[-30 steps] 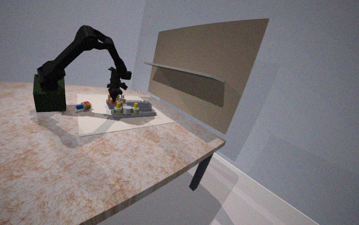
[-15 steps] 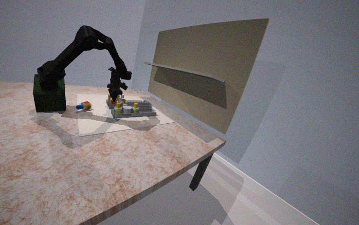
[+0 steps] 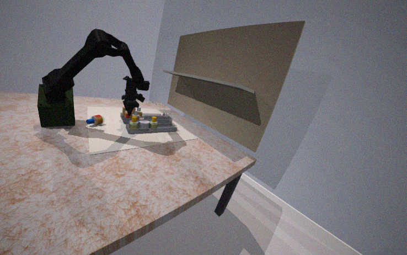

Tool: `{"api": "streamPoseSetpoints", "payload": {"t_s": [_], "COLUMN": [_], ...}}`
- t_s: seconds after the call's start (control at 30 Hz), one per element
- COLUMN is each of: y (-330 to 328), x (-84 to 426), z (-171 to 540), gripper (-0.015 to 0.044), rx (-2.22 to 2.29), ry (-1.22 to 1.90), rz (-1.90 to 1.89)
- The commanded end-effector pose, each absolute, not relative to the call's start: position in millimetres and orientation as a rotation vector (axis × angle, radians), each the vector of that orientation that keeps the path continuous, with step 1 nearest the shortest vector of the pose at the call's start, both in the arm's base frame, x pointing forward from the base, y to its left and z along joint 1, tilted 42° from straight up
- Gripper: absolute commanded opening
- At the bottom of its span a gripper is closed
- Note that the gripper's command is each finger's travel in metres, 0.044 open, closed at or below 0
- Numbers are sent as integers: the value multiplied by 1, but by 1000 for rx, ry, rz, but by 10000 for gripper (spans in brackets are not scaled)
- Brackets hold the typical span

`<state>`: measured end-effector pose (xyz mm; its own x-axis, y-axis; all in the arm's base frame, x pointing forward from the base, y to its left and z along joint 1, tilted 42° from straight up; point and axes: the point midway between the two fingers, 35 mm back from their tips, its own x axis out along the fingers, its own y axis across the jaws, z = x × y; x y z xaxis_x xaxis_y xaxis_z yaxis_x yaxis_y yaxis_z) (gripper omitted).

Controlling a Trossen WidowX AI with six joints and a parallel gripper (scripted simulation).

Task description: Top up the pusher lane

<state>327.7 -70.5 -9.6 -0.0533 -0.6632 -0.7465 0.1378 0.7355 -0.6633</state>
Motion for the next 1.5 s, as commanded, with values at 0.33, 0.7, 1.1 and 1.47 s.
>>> {"api": "streamPoseSetpoints", "payload": {"t_s": [0.33,0.7,1.1,1.47], "y": [-71,-72,-74,-75], "x": [337,339,339,338], "z": [-6,-6,-8,-10], "gripper": [0,0,0,0], "rx": [-450,-450,-450,-450], "ry": [1464,1464,1464,1464], "rz": [-695,-695,-695,-695]}}
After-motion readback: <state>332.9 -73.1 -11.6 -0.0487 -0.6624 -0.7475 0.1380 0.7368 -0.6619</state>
